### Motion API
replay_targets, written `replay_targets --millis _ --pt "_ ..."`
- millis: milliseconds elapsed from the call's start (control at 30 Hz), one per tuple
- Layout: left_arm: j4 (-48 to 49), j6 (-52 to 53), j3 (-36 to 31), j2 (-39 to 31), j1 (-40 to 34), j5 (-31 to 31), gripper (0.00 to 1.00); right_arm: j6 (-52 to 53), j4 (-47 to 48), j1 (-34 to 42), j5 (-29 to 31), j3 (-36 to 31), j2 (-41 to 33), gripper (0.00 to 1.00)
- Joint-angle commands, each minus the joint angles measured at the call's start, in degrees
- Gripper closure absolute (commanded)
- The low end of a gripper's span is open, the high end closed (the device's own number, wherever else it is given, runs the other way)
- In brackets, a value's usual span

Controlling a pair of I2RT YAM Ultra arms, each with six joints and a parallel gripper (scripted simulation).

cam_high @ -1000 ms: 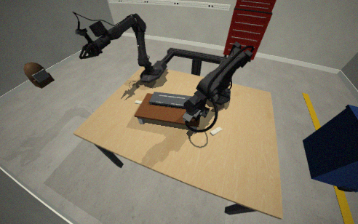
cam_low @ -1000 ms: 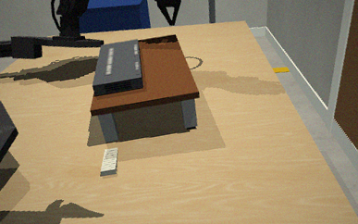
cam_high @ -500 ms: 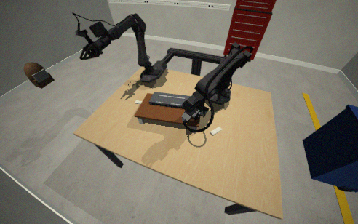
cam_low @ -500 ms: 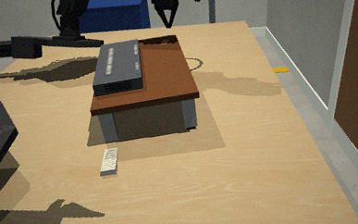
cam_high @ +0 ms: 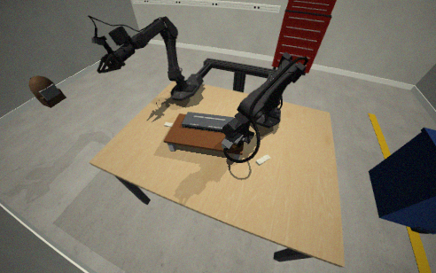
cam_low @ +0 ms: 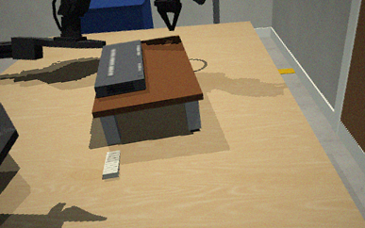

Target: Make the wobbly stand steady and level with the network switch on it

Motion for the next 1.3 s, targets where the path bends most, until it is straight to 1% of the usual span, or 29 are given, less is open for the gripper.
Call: replay_targets --millis 0,67,133,233,333,400,467,500,533,567,633,667,700,767,833,1033,1267 --pt "1.87 0.51 -1.11 0.50 0.73 -0.01 1.00 0.38 -1.31 0.37 -0.28 -0.01 -0.65 0.58" --pt "2.30 0.64 -1.20 1.45 -0.13 -0.14 1.00 0.38 -1.31 0.37 -0.28 -0.01 -0.65 0.58" --pt "2.76 0.74 -1.12 0.25 0.62 -0.11 1.00 0.38 -1.31 0.37 -0.28 -0.01 -0.65 0.58" --pt "3.41 0.89 -1.90 1.53 0.31 -0.23 1.00 0.38 -1.31 0.37 -0.28 -0.01 -0.65 0.58" --pt "3.98 1.03 -1.39 0.53 0.75 -0.18 1.00 0.38 -1.31 0.37 -0.28 -0.01 -0.65 0.58" --pt "4.40 1.12 -2.67 1.66 1.07 -0.26 1.00 0.38 -1.31 0.37 -0.28 -0.01 -0.65 0.58" --pt "4.40 1.12 -2.67 1.66 1.07 -0.26 1.00 0.38 -1.31 0.37 -0.28 -0.01 -0.65 0.58" --pt "4.67 1.18 -1.27 0.78 -0.03 -0.17 1.00 0.38 -1.31 0.37 -0.28 -0.01 -0.65 0.58" --pt "4.90 1.24 -1.69 1.97 -0.19 -0.39 1.00 0.38 -1.31 0.37 -0.28 -0.01 -0.65 0.58" --pt "5.06 1.29 -3.28 0.71 -0.14 -0.44 1.00 0.38 -1.31 0.37 -0.28 -0.01 -0.65 0.58" --pt "5.52 1.39 -2.63 2.39 1.43 -0.57 1.00 0.38 -1.31 0.37 -0.28 -0.01 -0.65 0.58" --pt "5.72 1.43 -3.46 1.13 1.65 -0.60 1.00 0.38 -1.31 0.37 -0.28 -0.01 -0.65 0.58" --pt "5.94 1.50 -3.45 1.90 1.29 -0.60 1.00 0.38 -1.31 0.37 -0.28 -0.01 -0.65 0.58" --pt "6.08 1.53 -2.13 0.84 0.10 -0.01 1.00 0.38 -1.31 0.37 -0.28 -0.01 -0.65 0.58" --pt "6.09 1.54 -2.06 0.47 0.70 0.12 1.00 0.38 -1.31 0.37 -0.28 -0.01 -0.65 0.58" --pt "4.98 1.16 -3.58 2.13 1.48 -0.07 1.00 0.38 -1.31 0.37 -0.28 -0.01 -0.65 0.58" --pt "6.74 1.57 -4.72 3.55 2.07 -0.05 1.00 0.38 -1.31 0.37 -0.28 -0.01 -0.65 0.58"
